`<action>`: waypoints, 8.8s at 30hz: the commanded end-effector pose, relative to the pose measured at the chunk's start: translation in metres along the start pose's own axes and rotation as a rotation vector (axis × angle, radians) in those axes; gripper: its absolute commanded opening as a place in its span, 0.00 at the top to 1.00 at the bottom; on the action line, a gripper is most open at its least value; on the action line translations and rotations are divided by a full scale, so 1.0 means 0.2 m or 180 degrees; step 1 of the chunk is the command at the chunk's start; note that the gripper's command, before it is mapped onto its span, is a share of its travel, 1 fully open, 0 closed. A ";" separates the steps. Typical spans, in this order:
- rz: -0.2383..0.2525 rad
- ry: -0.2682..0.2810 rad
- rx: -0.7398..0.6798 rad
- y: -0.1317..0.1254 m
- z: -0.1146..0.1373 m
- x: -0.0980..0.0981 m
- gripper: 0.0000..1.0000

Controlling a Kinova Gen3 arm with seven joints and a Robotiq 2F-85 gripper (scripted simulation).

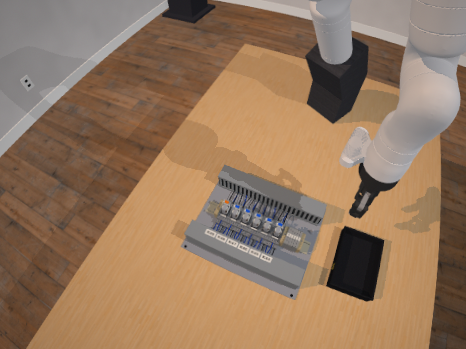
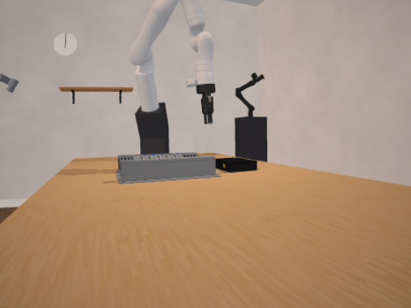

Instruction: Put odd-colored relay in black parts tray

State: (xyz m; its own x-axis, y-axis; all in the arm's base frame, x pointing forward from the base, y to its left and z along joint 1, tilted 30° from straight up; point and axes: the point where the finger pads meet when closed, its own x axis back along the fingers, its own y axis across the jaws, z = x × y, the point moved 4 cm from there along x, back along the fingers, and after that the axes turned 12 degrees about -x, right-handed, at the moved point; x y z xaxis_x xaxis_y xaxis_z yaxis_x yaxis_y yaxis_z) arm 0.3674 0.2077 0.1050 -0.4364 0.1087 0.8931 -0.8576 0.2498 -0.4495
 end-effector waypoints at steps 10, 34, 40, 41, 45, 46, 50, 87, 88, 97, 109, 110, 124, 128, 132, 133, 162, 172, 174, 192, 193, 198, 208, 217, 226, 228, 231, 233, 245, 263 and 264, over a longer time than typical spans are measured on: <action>0.0050 0.0032 0.0162 -0.28 0.18 -0.07 0.39; 0.0121 0.0132 0.0441 -0.57 0.48 -0.13 0.39; 0.0135 0.0157 0.0499 -0.62 0.54 -0.14 0.39; 0.0137 0.0161 0.0507 -0.63 0.55 -0.14 0.39; 0.0142 0.0171 0.0529 -0.65 0.58 -0.14 0.39; 0.0142 0.0171 0.0529 -0.65 0.58 -0.14 0.39; 0.0147 0.0182 0.0552 -0.67 0.61 -0.15 0.39; 0.0155 0.0199 0.0589 -0.70 0.66 -0.15 0.39; 0.0155 0.0199 0.0589 -0.70 0.66 -0.15 0.39; 0.0155 0.0199 0.0589 -0.70 0.66 -0.15 0.39; 0.0155 0.0199 0.0589 -0.70 0.66 -0.15 0.39; 0.0155 0.0199 0.0589 -0.70 0.66 -0.15 0.39; 0.0155 0.0199 0.0589 -0.66 0.56 -0.16 0.39; 0.0155 0.0199 0.0589 -0.62 0.46 -0.17 0.39; 0.0155 0.0199 0.0589 -0.59 0.40 -0.17 0.39; 0.0155 0.0199 0.0589 -0.58 0.37 -0.17 0.39; 0.0155 0.0199 0.0589 -0.53 0.25 -0.18 0.39; 0.0155 0.0199 0.0589 -0.53 0.25 -0.18 0.39; 0.0155 0.0199 0.0589 -0.53 0.25 -0.18 0.39; 0.0155 0.0199 0.0589 -0.53 0.25 -0.18 0.39; 0.0155 0.0199 0.0589 -0.53 0.25 -0.18 0.39; 0.0155 0.0199 0.0589 -0.54 0.27 -0.18 0.39; 0.0155 0.0199 0.0589 -0.61 0.44 -0.18 0.39; 0.0155 0.0199 0.0589 -0.72 0.69 -0.16 0.39; 0.0155 0.0199 0.0589 -0.82 0.95 -0.15 0.39; 0.0155 0.0199 0.0589 -0.84 1.00 -0.15 0.39; 0.0155 0.0199 0.0589 -0.87 1.05 -0.15 0.39; 0.0155 0.0199 0.0589 -0.87 1.05 -0.15 0.39; 0.0155 0.0199 0.0589 -0.92 1.18 -0.14 0.39; 0.0155 0.0199 0.0589 -0.92 1.19 -0.14 0.39; 0.0155 0.0199 0.0589 -0.92 1.19 -0.14 0.39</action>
State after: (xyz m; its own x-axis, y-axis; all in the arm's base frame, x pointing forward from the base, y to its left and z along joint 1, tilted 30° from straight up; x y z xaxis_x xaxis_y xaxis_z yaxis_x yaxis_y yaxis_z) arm 0.4715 -0.0681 0.1558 -0.4628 0.1730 0.8694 -0.8767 0.0557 -0.4778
